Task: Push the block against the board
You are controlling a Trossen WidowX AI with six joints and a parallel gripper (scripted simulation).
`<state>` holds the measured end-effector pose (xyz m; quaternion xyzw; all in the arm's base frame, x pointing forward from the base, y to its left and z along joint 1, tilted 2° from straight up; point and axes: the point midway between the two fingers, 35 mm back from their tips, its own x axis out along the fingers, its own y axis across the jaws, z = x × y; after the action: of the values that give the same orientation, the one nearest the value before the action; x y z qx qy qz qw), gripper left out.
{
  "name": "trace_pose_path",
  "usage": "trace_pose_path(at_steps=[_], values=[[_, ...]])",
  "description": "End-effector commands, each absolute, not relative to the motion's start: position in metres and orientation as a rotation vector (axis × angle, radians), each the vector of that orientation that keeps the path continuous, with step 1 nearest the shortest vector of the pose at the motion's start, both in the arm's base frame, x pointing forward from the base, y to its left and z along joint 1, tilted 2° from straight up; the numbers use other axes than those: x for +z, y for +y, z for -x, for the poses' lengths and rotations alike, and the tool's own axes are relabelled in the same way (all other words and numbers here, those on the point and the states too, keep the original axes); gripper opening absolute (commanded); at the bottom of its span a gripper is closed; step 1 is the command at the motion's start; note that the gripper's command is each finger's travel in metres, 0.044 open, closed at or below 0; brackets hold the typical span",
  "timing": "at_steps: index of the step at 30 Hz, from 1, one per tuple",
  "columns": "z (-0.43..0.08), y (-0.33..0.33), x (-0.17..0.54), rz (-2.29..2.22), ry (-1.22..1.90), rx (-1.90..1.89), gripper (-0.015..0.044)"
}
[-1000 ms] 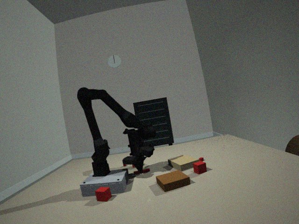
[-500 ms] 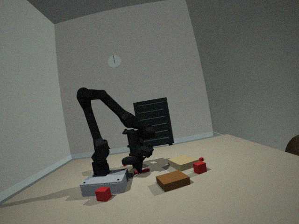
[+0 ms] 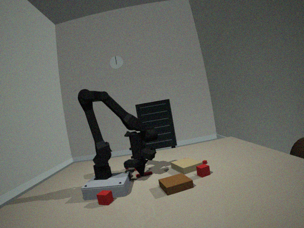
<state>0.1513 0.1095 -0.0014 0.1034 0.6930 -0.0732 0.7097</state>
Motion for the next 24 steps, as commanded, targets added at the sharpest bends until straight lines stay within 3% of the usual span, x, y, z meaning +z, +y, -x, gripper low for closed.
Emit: trace_pose_path(at_steps=[1, 24], values=[[-0.1509, 0.1086, -0.0016, -0.228, 1.537, -0.168, 0.0], [-0.1606, 0.1072, -0.0009, -0.228, 1.536, -0.168, 0.0]])
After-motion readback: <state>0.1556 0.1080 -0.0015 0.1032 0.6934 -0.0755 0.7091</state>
